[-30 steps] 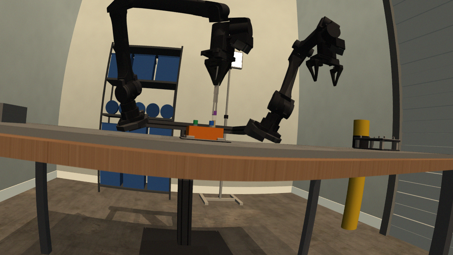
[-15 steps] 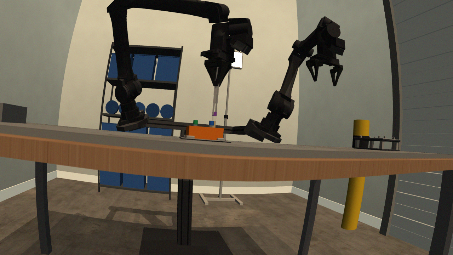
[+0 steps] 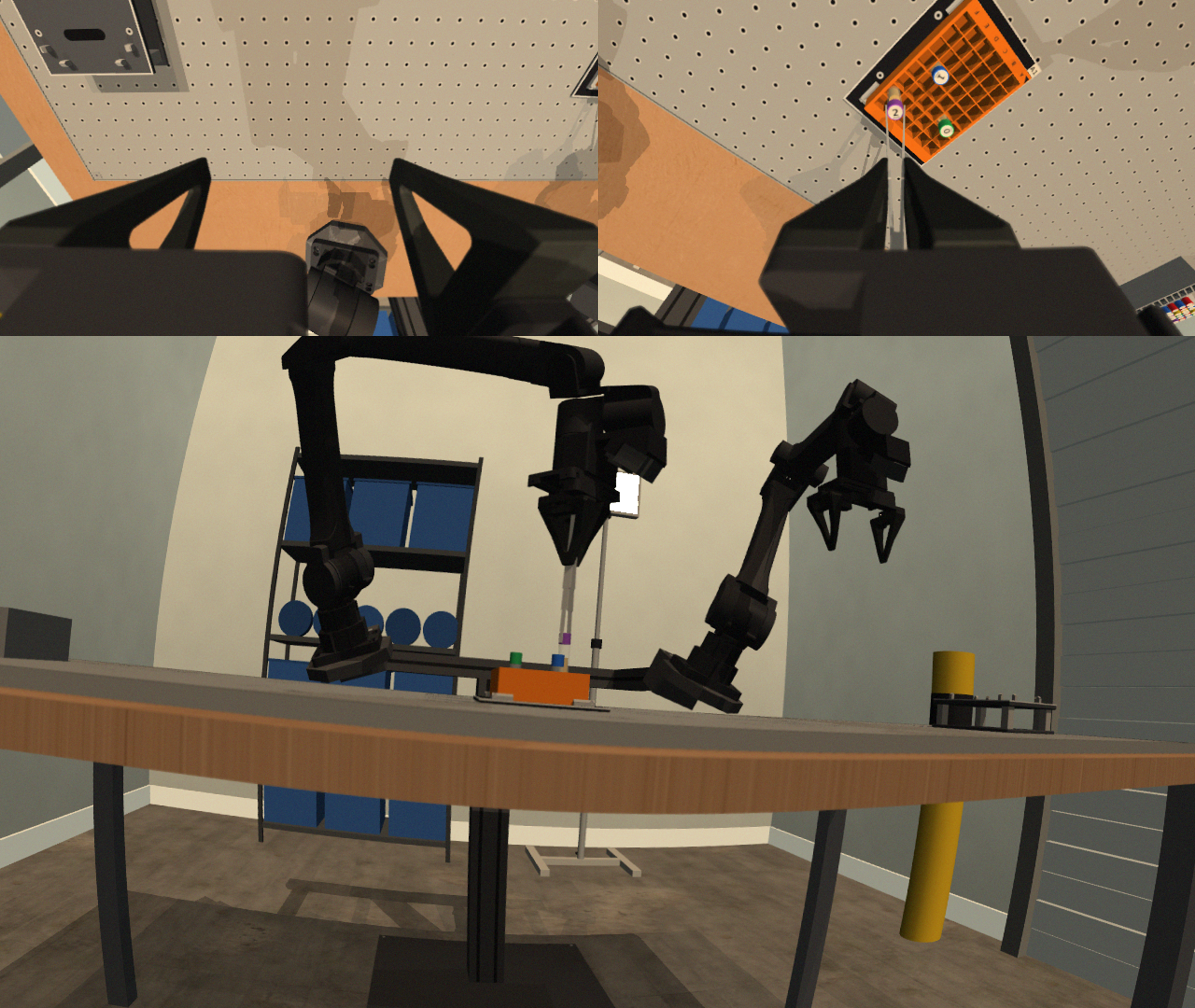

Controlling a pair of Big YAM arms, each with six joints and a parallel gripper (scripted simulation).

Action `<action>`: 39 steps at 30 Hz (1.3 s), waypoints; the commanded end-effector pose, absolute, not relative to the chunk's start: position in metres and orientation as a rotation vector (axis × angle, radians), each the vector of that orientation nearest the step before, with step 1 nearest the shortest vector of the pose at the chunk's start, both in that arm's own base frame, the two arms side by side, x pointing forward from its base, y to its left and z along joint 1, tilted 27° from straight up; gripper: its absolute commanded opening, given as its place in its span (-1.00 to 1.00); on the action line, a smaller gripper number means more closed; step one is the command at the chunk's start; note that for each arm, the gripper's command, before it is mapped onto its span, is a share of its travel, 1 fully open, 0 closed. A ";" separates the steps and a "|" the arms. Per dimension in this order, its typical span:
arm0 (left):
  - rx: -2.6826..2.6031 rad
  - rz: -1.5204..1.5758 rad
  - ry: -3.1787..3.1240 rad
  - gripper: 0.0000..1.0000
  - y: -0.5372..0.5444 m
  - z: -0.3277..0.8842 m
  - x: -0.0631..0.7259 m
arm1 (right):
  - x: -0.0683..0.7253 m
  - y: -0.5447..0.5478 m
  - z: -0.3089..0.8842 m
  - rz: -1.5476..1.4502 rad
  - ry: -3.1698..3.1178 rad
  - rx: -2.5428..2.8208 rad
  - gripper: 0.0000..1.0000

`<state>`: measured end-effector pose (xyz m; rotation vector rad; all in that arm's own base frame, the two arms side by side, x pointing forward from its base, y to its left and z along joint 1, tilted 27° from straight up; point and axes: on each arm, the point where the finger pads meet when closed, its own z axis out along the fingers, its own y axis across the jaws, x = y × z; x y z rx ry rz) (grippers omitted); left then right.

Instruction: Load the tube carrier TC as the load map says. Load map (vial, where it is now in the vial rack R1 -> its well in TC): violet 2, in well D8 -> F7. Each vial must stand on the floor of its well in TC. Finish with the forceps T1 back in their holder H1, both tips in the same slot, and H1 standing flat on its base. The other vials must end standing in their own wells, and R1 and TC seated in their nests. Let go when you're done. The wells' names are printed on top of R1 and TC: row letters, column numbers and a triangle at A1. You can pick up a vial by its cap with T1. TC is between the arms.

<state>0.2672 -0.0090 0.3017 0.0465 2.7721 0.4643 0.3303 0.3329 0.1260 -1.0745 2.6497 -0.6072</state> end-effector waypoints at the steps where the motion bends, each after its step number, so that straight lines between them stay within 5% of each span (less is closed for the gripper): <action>1: 0.030 0.449 2.743 1.00 -0.011 0.315 0.272 | 0.337 0.333 0.122 -0.599 2.651 -1.071 -0.82; 39: 0.030 0.449 2.743 1.00 -0.011 0.315 0.272 | 0.336 0.332 0.118 -0.591 2.651 -1.080 -0.82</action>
